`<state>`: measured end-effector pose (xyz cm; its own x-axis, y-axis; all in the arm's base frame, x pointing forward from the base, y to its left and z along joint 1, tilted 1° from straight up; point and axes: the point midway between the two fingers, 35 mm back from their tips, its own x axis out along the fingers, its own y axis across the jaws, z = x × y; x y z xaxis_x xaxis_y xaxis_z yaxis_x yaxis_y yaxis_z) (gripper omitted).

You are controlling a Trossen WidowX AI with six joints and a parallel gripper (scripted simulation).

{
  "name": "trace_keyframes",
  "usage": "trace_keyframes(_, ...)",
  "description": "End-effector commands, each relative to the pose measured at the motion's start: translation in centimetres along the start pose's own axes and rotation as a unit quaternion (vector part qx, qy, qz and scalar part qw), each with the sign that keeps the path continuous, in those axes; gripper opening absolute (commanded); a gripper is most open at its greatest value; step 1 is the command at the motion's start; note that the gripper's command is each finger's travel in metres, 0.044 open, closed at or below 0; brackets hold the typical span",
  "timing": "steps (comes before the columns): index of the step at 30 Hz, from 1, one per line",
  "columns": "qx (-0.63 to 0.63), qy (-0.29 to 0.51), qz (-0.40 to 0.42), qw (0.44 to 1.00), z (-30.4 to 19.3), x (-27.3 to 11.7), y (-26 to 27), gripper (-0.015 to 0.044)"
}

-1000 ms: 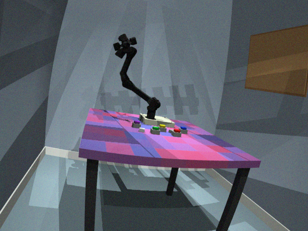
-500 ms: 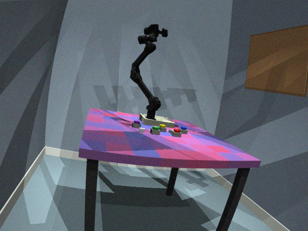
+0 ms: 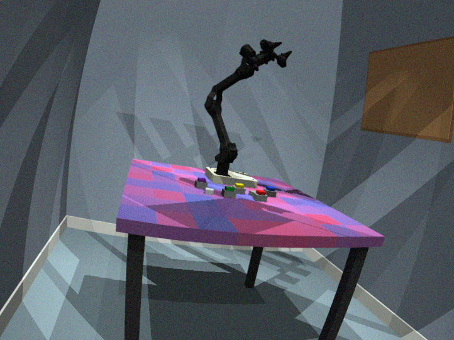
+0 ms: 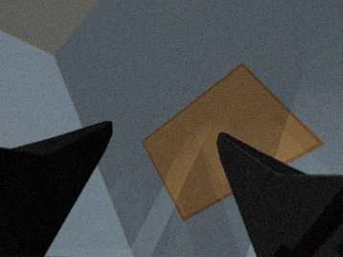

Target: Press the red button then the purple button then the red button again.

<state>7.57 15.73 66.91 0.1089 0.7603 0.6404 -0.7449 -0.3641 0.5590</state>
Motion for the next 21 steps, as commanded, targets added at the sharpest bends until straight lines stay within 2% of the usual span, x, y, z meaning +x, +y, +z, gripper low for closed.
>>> trace_keyframes(1, -0.005, -0.020, -0.109, 0.994, 1.1, 0.6, -7.7, 0.0400)
trace_keyframes(6, -0.012, -0.029, -0.253, 0.967, 1.9, -0.7, -17.5, 0.0400)
trace_keyframes(11, -0.017, -0.020, -0.399, 0.917, 2.2, -4.4, -26.8, 0.0400)
trace_keyframes(16, -0.014, 0.012, -0.541, 0.841, 1.6, -10.3, -35.0, 0.0400)
trace_keyframes(21, 0.003, 0.071, -0.671, 0.738, 0.1, -18.2, -41.4, 0.0400)
